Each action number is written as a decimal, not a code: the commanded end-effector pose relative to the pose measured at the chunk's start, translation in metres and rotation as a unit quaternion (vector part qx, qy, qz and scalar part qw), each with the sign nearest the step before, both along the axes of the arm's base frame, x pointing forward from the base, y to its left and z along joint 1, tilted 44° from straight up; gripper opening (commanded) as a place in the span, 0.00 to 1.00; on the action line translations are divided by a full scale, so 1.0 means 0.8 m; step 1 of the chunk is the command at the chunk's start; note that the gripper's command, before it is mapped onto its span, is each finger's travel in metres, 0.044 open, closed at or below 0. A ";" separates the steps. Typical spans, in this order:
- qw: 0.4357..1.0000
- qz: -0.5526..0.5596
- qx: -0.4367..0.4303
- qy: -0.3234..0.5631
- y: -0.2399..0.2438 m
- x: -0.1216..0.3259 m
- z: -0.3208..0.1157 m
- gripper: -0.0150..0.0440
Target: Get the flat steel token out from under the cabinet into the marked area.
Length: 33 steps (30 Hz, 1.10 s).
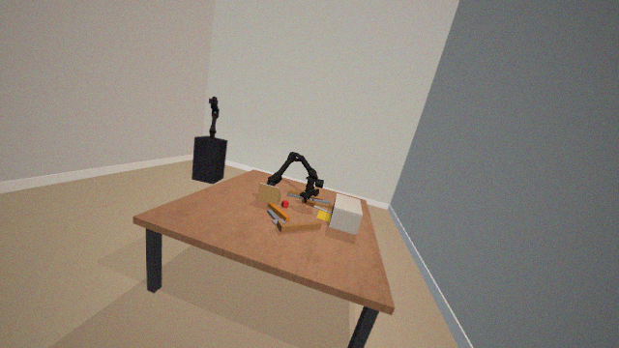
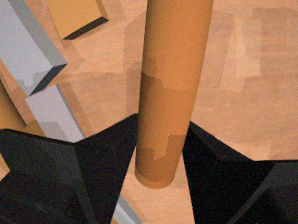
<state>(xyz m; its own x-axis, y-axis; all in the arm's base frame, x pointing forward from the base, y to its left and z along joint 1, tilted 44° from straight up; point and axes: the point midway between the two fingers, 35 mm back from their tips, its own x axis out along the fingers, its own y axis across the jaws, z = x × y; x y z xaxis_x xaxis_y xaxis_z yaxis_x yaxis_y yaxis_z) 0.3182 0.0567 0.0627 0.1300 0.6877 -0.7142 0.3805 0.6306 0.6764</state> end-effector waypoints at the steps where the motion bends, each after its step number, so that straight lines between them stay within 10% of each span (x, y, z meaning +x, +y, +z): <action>1: 1.000 0.001 -0.001 -0.004 -0.003 0.008 0.000 0.25; 33: 1.000 0.001 -0.001 -0.005 -0.019 0.050 -0.008 0.25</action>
